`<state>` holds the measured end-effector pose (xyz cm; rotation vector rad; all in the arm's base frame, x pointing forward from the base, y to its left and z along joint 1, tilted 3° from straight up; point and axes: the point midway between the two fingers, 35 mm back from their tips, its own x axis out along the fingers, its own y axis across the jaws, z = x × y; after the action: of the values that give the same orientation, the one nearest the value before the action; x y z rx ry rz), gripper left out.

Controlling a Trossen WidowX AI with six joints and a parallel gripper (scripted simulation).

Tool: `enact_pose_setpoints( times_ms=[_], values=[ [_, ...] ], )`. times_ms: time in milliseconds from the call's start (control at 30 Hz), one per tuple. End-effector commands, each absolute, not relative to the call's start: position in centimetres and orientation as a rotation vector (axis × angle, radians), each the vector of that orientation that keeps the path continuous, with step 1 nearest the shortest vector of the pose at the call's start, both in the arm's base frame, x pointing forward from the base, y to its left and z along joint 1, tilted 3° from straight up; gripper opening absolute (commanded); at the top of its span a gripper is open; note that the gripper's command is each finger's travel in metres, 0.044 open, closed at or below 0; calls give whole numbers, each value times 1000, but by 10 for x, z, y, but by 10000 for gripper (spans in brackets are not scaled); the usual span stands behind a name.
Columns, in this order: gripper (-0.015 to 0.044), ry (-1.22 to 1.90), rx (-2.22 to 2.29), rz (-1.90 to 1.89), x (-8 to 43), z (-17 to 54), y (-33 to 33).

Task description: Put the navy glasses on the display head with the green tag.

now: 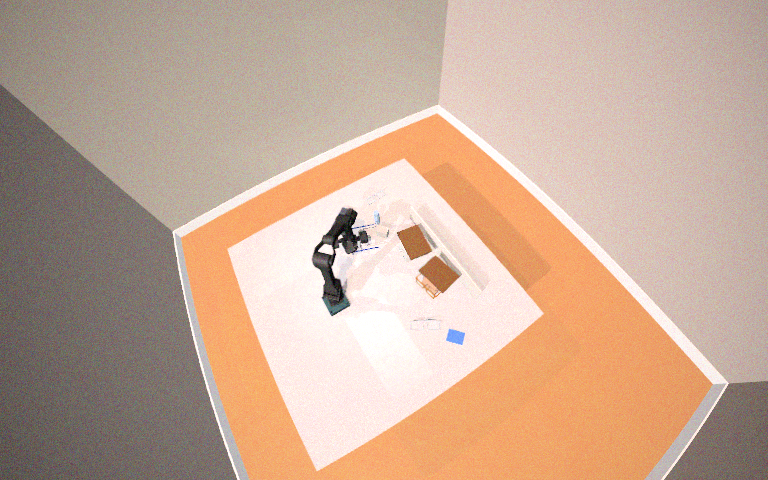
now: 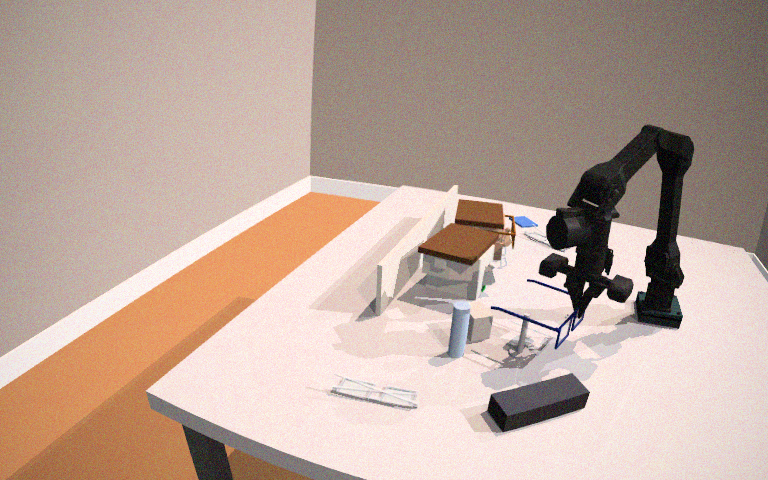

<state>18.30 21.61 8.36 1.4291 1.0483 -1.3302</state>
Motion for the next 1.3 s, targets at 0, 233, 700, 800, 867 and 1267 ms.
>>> enact_pose_setpoints(
  times_ms=[0, 233, 700, 800, 867, 1267],
  values=[
    [0, 1047, 1439, -1327, 184, 95, 219],
    [0, 1048, 1439, -1327, 183, 128, 221],
    [0, 1146, 1289, -1186, 186, 140, 215],
    [0, 1187, 1219, -1120, 188, 140, 213],
    [0, 1213, 1171, -1076, 189, 140, 211],
    [0, 1344, 882, -805, 197, 141, 201]
  ],
)
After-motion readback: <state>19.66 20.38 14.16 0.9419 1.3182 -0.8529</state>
